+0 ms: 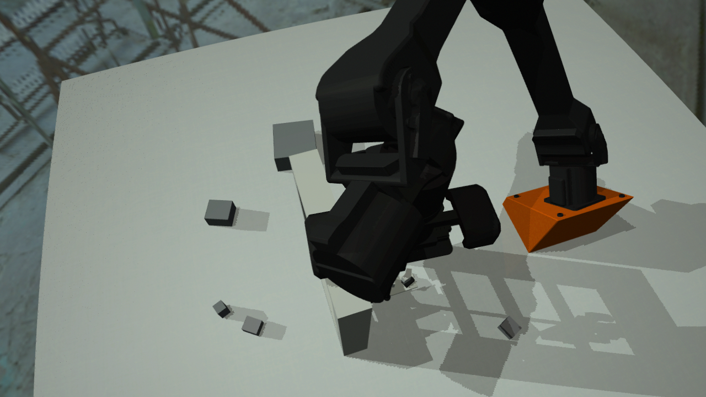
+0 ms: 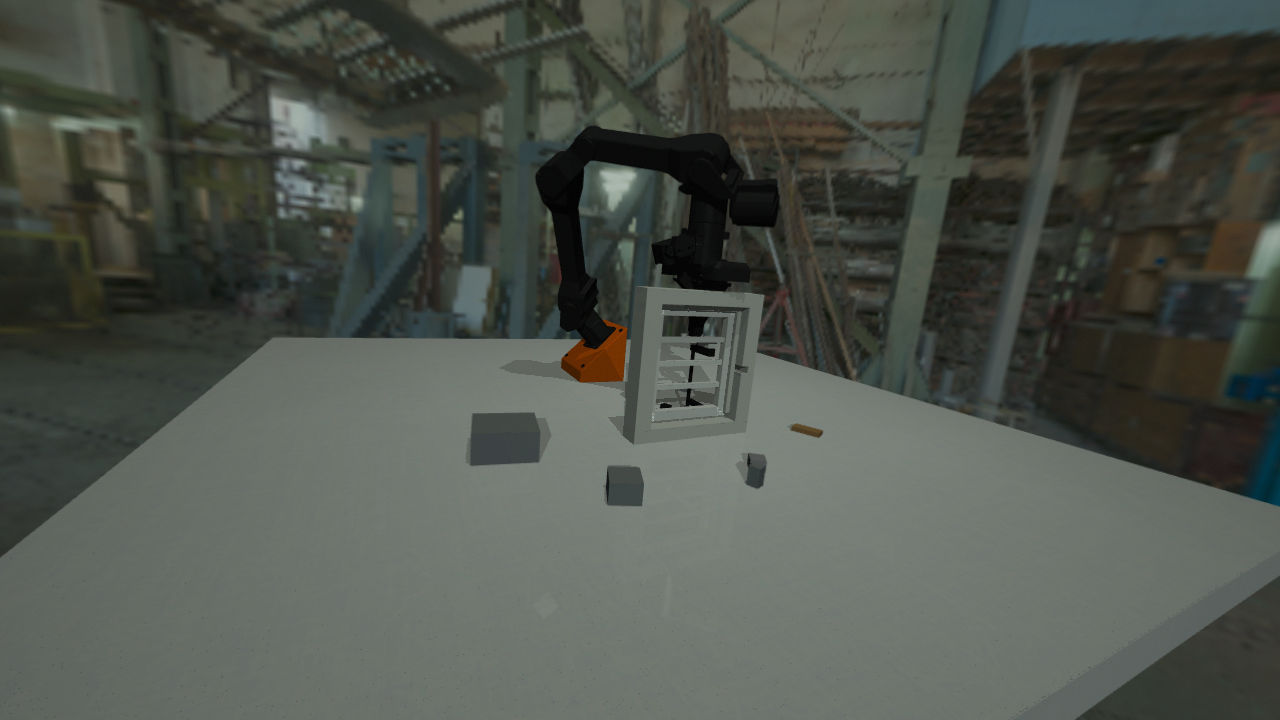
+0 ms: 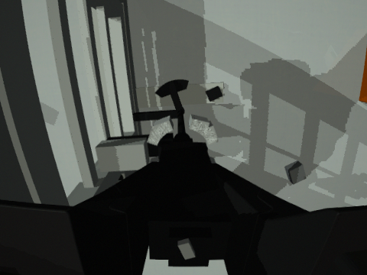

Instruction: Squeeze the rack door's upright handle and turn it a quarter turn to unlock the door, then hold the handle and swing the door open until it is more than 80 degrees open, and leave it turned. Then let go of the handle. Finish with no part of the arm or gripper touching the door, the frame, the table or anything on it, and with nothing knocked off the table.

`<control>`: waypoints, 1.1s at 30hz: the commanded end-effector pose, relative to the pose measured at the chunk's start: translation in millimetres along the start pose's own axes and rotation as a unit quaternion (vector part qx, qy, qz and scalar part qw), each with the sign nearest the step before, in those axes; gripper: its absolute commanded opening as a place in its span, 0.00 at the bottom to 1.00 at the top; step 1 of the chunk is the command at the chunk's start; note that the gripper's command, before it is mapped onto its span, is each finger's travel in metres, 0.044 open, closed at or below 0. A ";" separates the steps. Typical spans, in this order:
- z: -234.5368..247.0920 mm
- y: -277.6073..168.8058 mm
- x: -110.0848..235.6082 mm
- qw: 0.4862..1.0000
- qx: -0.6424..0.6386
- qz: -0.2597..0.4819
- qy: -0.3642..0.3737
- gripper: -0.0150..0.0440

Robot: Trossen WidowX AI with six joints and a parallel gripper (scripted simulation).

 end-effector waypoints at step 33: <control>-50.9 29.6 -0.3 0.926 0.378 -0.002 -0.004 0.28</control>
Point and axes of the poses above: the point midway between the two fingers, 35 mm back from their tips, its own x axis back along the fingers, its own z axis across the jaws, y = z × x, the point moved 4 cm from there along x, back along the fingers, and after that the axes turned 10 degrees about x, right-handed, at the moved point
